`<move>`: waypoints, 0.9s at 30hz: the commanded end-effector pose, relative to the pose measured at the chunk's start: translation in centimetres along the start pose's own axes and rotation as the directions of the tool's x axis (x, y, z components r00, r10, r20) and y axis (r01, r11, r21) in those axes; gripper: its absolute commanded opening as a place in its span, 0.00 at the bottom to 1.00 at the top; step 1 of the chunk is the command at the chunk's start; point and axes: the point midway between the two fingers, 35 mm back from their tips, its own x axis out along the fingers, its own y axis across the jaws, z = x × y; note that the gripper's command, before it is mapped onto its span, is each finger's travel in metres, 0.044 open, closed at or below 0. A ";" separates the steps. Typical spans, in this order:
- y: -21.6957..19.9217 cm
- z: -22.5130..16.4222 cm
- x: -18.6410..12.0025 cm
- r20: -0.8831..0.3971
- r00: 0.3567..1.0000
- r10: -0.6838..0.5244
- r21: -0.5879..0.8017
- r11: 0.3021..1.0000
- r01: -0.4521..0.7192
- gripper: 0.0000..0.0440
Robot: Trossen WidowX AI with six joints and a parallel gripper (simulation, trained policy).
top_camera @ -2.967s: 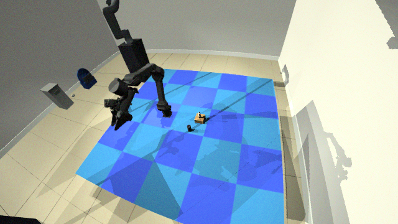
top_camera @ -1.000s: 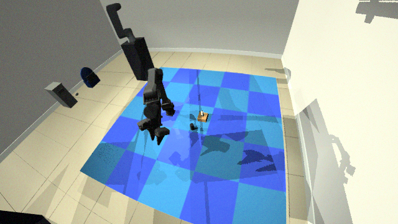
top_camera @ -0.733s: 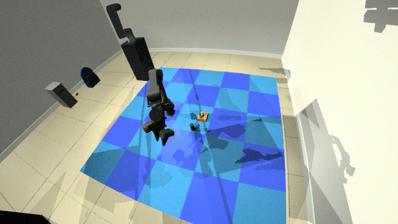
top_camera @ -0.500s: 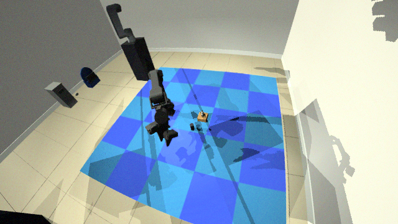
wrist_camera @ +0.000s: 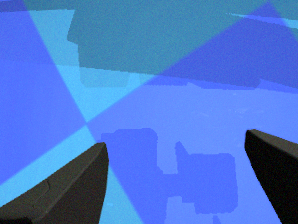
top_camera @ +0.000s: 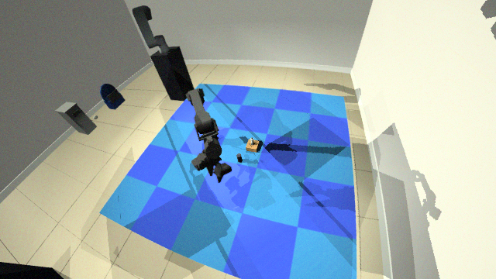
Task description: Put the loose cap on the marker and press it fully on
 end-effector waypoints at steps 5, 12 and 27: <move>0.3 -2.0 0.7 -0.047 0.999 -0.028 0.003 1.000 0.028 0.71; 0.3 -4.0 1.1 -0.089 0.994 -0.056 0.003 0.998 0.056 0.71; -0.2 -8.1 1.6 -0.176 0.977 -0.123 -0.007 0.992 0.123 0.71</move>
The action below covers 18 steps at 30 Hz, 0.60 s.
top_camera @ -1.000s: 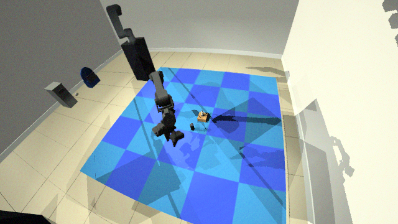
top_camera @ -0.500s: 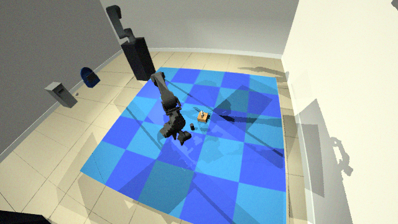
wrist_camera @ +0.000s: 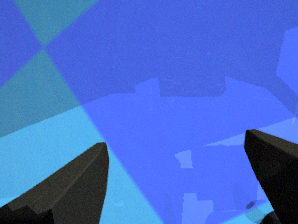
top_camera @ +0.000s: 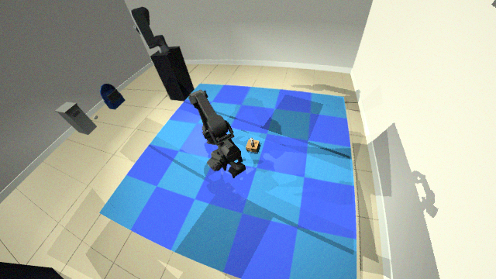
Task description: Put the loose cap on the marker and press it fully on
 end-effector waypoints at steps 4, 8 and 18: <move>-0.4 -1.7 0.6 -0.039 0.998 -0.039 -0.004 0.999 0.039 0.71; -0.7 -2.7 0.7 -0.062 0.996 -0.059 -0.010 0.998 0.058 0.71; -1.5 -5.3 0.9 -0.118 0.987 -0.111 -0.031 0.994 0.109 0.71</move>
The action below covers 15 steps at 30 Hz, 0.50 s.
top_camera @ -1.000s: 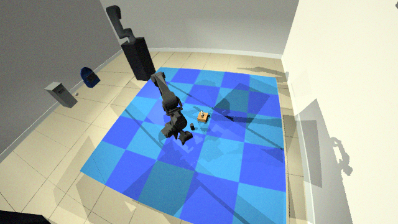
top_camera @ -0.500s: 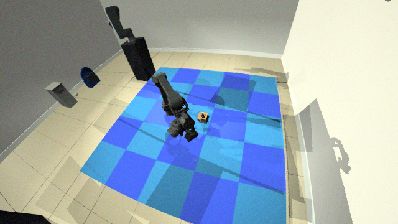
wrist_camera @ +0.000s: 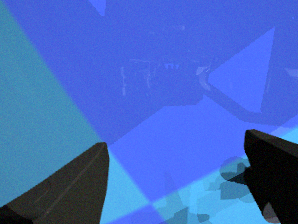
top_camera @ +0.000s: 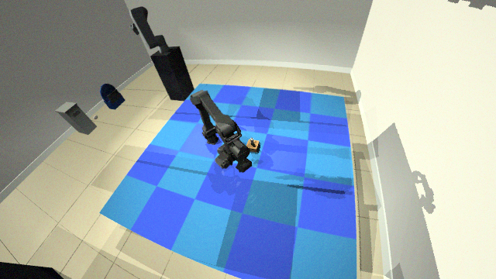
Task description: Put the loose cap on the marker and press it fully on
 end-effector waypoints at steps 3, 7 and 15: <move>-0.6 -1.3 0.4 -0.031 0.999 -0.036 -0.009 0.999 0.035 0.71; -1.0 -2.3 0.5 -0.053 0.997 -0.058 -0.020 0.998 0.057 0.71; -2.0 -4.2 0.6 -0.090 0.990 -0.104 -0.050 0.994 0.100 0.70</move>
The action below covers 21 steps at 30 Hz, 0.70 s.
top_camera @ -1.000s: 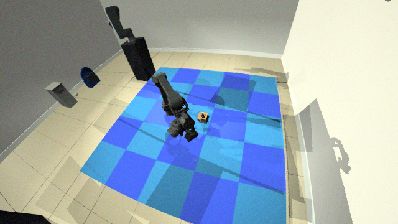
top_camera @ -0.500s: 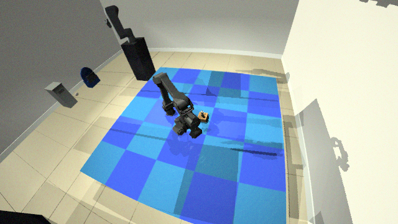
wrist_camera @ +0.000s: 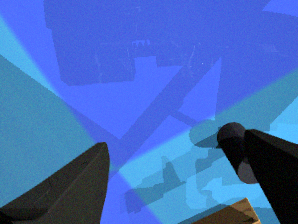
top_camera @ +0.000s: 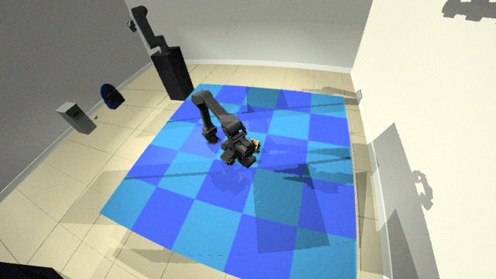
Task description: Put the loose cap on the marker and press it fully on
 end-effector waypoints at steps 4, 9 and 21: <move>-0.9 -1.4 0.4 -0.027 0.999 -0.042 -0.021 0.999 0.042 0.70; -1.6 -2.5 0.7 -0.040 0.996 -0.073 -0.045 0.996 0.072 0.70; -3.5 -4.1 1.8 -0.050 0.988 -0.144 -0.115 0.984 0.138 0.68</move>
